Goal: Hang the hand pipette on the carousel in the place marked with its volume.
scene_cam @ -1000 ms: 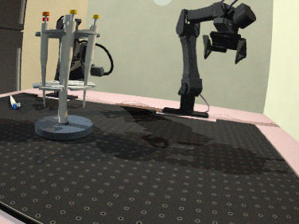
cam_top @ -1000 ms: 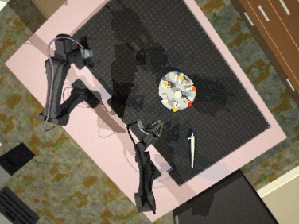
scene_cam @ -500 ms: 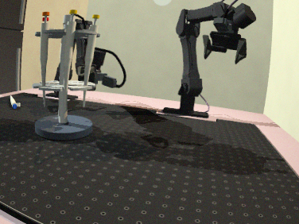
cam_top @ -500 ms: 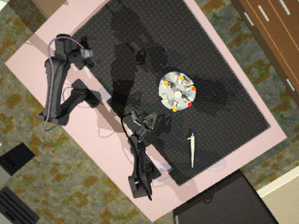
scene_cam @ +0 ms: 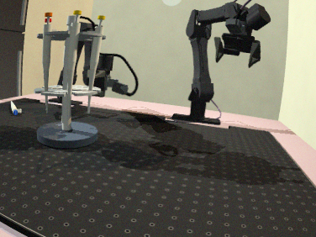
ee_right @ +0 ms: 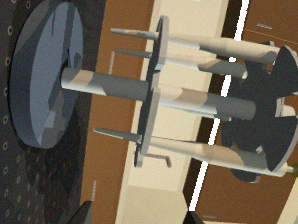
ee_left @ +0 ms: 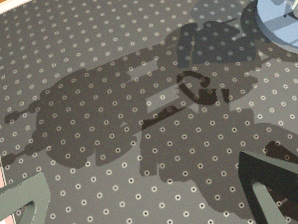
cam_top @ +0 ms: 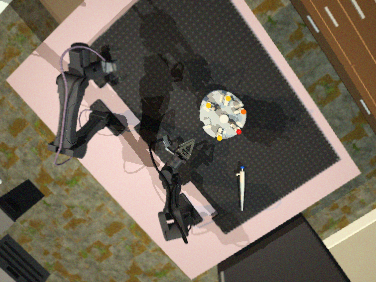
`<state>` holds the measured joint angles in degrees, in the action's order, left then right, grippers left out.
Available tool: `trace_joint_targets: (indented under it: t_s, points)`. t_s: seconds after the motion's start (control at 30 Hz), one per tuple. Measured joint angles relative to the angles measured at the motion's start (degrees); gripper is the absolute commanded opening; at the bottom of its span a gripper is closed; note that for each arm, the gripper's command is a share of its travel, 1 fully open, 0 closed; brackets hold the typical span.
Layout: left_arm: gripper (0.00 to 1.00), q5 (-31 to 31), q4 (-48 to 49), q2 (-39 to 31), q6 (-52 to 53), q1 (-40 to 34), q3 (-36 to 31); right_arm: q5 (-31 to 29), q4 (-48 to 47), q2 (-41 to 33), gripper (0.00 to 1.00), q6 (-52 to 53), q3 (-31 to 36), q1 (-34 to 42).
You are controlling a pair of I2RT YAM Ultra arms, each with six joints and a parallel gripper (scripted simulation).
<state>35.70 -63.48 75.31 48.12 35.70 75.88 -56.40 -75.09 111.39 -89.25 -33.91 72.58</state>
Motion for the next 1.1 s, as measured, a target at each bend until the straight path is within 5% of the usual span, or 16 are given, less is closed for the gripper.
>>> trace_joint_targets:
  t_s: [1.1]
  points:
    - [1.00,0.00,0.00,0.00,0.00,0.00,0.00,4.04,-0.57,2.78,0.49,-0.92,-4.22,-4.68]
